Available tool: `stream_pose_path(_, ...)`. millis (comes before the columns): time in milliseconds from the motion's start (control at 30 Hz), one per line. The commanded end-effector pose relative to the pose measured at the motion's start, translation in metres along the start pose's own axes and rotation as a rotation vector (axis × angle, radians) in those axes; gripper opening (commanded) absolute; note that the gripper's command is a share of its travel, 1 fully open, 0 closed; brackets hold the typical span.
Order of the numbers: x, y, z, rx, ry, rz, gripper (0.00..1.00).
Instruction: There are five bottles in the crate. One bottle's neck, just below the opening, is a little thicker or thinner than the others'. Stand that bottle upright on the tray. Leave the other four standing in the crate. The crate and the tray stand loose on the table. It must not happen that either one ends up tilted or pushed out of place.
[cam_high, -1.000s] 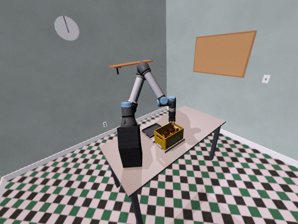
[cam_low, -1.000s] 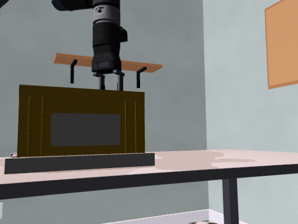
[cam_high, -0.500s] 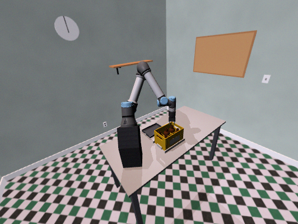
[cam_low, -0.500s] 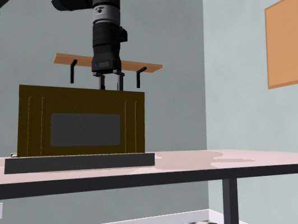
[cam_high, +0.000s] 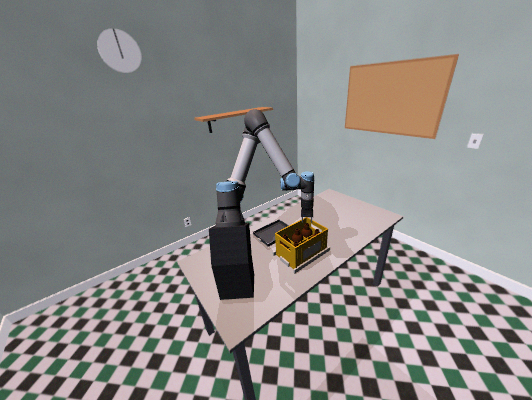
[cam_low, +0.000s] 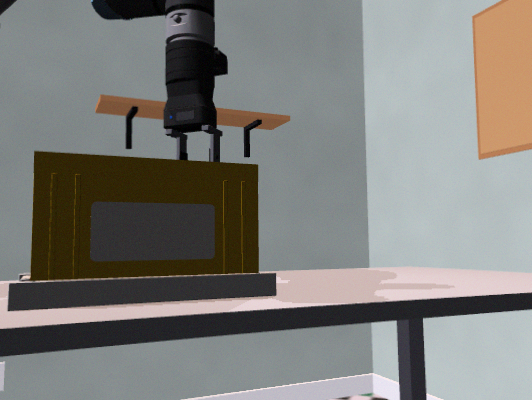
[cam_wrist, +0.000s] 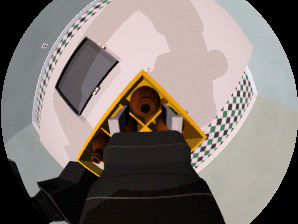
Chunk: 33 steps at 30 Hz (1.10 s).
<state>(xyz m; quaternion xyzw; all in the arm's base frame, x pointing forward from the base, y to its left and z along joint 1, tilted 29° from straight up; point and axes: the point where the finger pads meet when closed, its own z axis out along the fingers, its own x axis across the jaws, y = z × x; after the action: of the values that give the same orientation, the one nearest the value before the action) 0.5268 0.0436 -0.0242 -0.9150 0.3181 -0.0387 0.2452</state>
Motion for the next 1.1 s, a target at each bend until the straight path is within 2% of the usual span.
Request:
stream_pose_path(0, 0.0, 0.0, 0.0, 0.0, 0.001, 0.0, 1.0)
stream_pose_path(1067, 0.0, 0.0, 0.028, 0.0, 0.001, 0.0, 1.0)
